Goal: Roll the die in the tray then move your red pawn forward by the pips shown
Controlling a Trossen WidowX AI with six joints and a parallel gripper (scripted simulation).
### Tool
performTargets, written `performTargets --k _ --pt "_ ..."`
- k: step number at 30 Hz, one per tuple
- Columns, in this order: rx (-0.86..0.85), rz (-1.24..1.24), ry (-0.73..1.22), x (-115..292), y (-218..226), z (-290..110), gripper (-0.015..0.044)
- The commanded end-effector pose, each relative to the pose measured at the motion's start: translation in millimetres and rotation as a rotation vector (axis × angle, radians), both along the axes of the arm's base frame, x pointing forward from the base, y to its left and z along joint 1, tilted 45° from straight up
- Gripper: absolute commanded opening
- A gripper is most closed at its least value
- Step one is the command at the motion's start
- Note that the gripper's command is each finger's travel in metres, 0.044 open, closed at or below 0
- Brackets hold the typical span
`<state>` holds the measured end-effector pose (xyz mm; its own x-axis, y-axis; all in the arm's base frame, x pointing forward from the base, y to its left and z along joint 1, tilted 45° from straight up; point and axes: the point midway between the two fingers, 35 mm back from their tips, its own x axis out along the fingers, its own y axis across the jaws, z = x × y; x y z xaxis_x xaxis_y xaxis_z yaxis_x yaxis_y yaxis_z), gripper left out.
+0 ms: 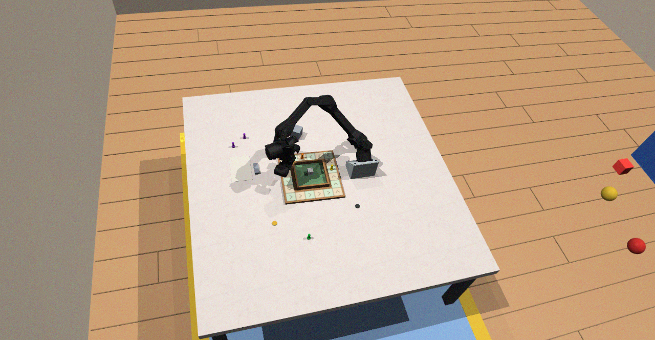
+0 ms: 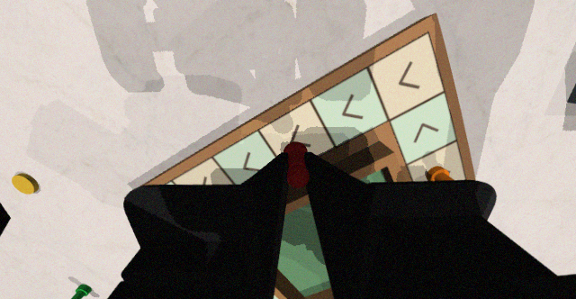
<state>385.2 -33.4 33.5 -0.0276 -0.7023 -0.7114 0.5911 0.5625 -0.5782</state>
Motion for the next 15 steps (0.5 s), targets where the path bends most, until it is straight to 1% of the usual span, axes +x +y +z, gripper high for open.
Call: performTargets --k 1,15 --pt "0.006 0.001 -0.005 4 13 10 0.0000" --pt "0.006 0.003 -0.003 4 61 60 0.0000"
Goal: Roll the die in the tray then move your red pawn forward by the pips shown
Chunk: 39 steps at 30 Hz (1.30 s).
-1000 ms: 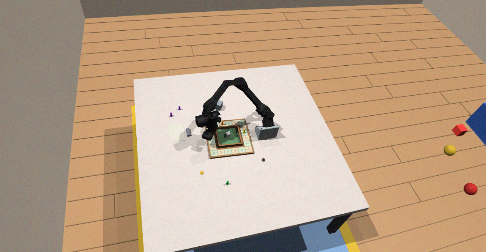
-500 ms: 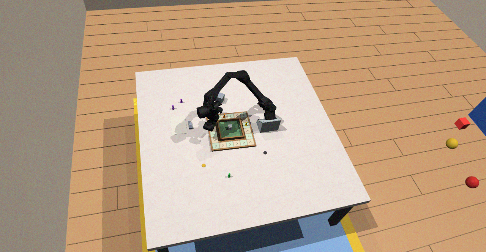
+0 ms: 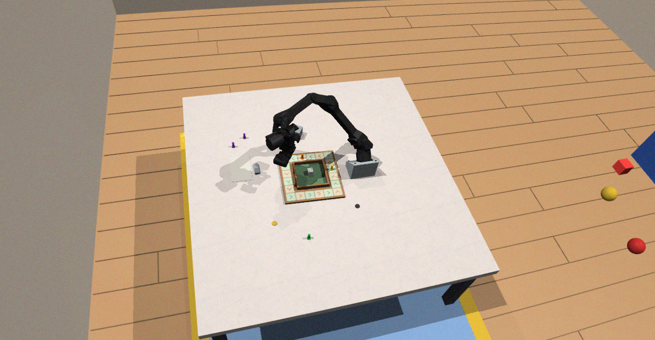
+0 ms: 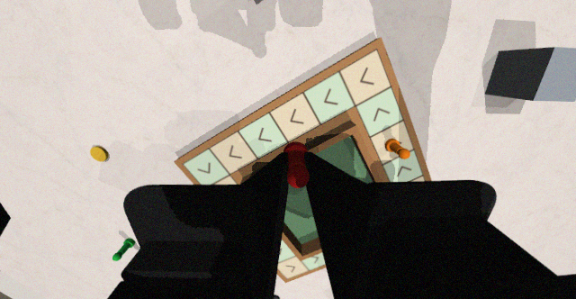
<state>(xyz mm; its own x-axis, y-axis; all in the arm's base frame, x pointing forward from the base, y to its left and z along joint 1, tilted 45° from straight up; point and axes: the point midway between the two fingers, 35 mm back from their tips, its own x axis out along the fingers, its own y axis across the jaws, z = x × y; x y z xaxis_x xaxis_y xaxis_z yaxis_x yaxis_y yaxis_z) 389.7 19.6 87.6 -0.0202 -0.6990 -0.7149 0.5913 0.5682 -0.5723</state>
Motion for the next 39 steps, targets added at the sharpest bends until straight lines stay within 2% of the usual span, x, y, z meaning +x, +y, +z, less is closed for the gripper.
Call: performTargets --k 1,7,18,39 --pt "0.001 -0.003 0.003 -1 11 9 0.0000" --pt "-0.001 -0.004 0.003 -2 20 12 0.0000" --pt "0.002 -0.005 -0.001 4 27 -95 0.0000" --pt "0.000 -0.006 -0.001 3 -1 -125 0.0000"
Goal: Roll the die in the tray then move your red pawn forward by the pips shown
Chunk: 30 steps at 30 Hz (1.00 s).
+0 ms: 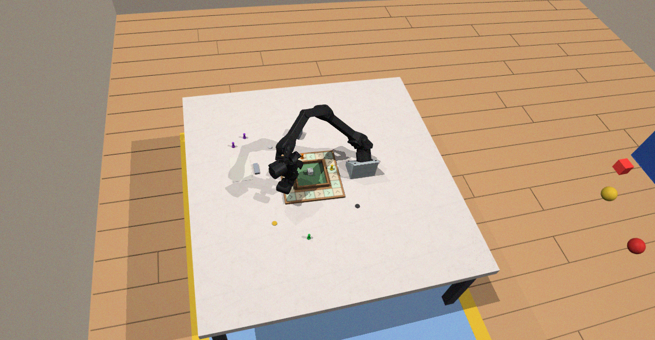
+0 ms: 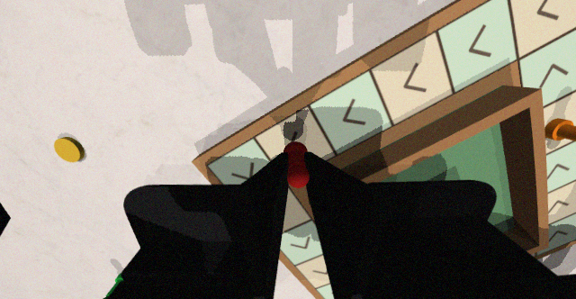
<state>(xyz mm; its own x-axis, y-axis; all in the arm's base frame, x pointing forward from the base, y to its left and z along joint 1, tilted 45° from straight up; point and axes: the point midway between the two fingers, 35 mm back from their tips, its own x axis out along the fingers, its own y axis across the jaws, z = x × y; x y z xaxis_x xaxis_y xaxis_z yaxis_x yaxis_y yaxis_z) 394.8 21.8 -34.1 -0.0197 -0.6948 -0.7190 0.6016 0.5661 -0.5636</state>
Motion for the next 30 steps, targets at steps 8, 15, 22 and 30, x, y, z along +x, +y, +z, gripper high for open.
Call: performTargets --k 8,15,22,30 --pt "-0.006 0.003 0.008 -2 -11 -12 0.0000" --pt "-0.001 -0.002 -0.001 0 -9 -8 0.0184" --pt "-0.003 0.003 0.008 1 25 25 0.0368" --pt "0.010 0.075 0.076 -32 46 47 0.0440"
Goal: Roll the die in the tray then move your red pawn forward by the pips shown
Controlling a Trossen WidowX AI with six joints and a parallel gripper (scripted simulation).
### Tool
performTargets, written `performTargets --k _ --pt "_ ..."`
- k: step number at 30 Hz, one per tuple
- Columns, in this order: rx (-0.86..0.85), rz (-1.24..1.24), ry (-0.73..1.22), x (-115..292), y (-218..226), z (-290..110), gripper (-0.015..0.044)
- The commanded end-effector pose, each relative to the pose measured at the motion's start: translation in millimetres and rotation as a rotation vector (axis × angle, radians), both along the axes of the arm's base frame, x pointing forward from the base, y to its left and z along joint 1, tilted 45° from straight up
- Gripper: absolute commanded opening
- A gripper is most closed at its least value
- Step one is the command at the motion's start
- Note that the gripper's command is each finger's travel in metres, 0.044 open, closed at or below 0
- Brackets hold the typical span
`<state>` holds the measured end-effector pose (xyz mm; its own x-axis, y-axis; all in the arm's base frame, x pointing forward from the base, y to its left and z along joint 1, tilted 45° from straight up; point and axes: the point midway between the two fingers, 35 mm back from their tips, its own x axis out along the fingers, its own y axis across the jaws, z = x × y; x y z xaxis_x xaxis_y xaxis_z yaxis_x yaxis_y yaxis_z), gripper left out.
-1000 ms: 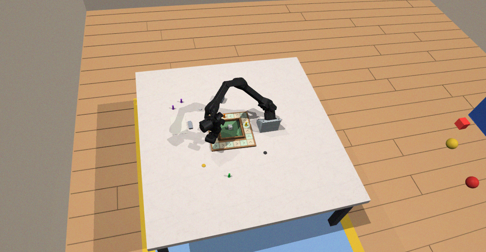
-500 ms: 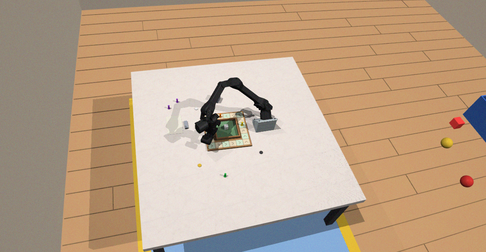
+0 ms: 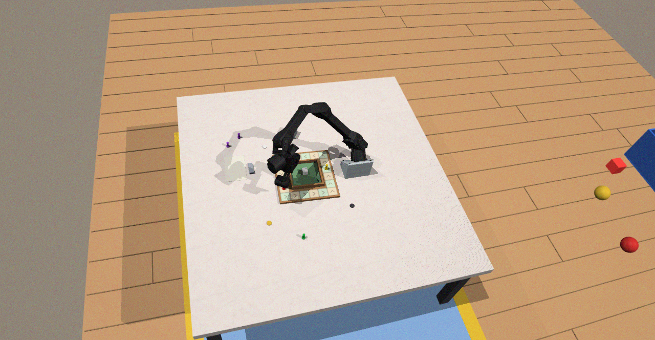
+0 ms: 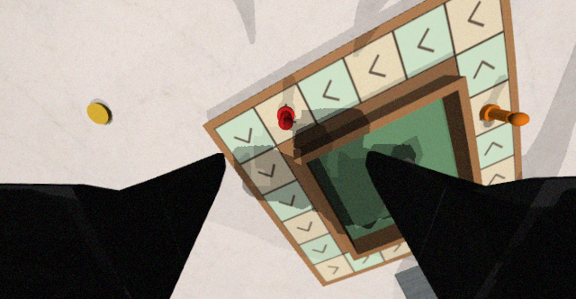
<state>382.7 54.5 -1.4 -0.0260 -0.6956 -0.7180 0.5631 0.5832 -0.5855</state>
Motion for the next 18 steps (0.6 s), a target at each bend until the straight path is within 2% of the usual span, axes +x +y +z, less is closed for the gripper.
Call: performTargets --k 1,8,9,18 --pt "0.015 0.074 0.066 -34 20 23 0.0440" --pt "0.026 0.269 0.264 -141 38 67 0.0440" --pt "0.027 0.221 0.197 -108 41 56 0.0440" --pt "0.027 0.221 0.197 -108 41 56 0.0440"
